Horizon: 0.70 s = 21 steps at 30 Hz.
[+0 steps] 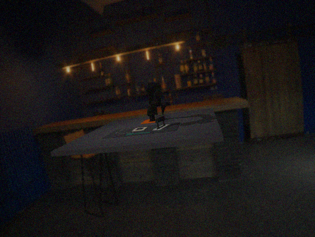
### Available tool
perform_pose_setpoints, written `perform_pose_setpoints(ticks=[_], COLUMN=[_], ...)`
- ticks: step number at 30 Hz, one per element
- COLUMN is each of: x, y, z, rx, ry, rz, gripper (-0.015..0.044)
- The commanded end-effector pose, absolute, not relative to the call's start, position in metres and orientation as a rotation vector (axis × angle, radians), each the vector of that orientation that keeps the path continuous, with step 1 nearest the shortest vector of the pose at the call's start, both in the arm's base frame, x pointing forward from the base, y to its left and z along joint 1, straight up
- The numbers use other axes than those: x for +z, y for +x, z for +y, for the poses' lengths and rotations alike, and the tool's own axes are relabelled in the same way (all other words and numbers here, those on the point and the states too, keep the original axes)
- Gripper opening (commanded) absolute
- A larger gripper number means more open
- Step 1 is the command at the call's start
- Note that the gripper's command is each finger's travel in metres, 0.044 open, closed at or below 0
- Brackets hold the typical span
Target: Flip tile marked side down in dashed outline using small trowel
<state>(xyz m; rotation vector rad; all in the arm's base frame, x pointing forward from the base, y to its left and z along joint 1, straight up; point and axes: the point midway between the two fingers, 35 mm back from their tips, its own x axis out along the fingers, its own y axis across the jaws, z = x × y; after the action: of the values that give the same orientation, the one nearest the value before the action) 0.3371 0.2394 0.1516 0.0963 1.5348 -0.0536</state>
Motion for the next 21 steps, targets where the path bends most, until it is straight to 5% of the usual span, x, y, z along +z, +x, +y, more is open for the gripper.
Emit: perform_pose_setpoints(ticks=[1,21], x=[0.146,0.114], y=[0.337,0.339], z=[0.238,0.239], rx=[-0.067,-0.067], ry=[0.099,0.099], rz=[1.535,1.535], gripper=[0.027,0.027])
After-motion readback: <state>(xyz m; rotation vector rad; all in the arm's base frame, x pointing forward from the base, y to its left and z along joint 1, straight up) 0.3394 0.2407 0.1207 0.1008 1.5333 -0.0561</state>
